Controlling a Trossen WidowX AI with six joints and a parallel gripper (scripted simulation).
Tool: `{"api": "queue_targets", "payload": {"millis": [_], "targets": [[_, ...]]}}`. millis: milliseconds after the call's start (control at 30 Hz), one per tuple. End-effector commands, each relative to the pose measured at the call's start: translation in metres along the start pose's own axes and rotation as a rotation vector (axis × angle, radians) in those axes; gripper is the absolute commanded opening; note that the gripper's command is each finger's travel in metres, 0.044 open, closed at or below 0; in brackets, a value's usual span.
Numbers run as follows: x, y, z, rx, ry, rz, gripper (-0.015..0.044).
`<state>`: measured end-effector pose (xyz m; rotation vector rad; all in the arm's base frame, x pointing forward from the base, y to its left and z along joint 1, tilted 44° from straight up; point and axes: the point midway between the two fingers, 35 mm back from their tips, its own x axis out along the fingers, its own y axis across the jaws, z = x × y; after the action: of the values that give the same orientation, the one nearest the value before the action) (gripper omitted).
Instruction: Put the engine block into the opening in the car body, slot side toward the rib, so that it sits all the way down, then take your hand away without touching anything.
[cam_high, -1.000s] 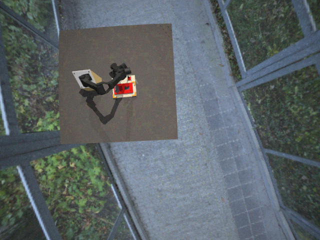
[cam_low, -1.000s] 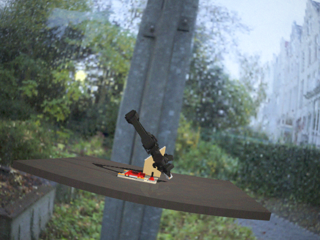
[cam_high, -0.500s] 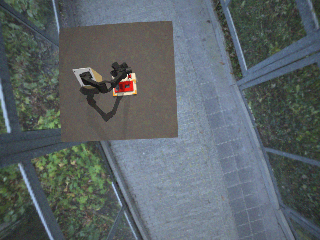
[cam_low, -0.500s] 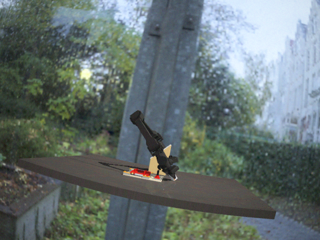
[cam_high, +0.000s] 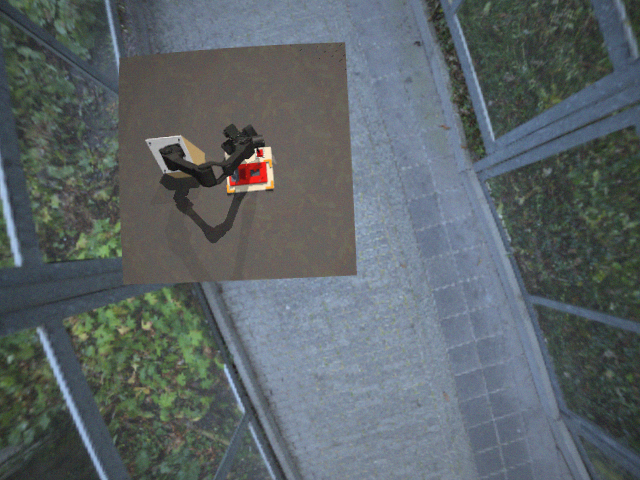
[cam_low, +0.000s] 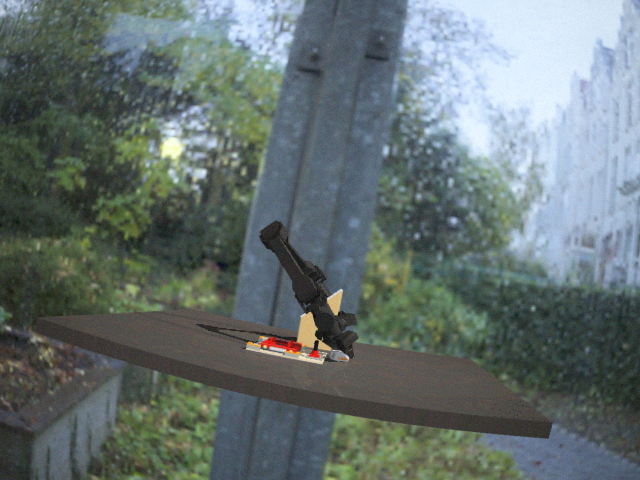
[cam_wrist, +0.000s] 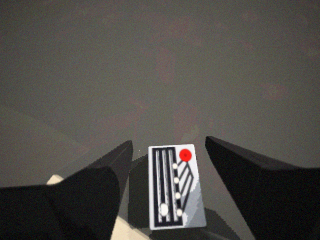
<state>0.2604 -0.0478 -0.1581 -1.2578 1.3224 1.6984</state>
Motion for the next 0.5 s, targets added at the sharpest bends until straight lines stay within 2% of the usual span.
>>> {"api": "queue_targets", "payload": {"millis": [0,33,267,467], "targets": [[0.000,0.000,0.000,-0.001,0.001,0.000,0.0420],[0.000,0.000,0.000,-0.001,0.001,0.000,0.0440],[-0.003,0.000,0.000,-0.002,0.005,-0.003,0.0440],[-0.030,0.000,-0.001,-0.003,0.011,-0.008,0.0440]]}}
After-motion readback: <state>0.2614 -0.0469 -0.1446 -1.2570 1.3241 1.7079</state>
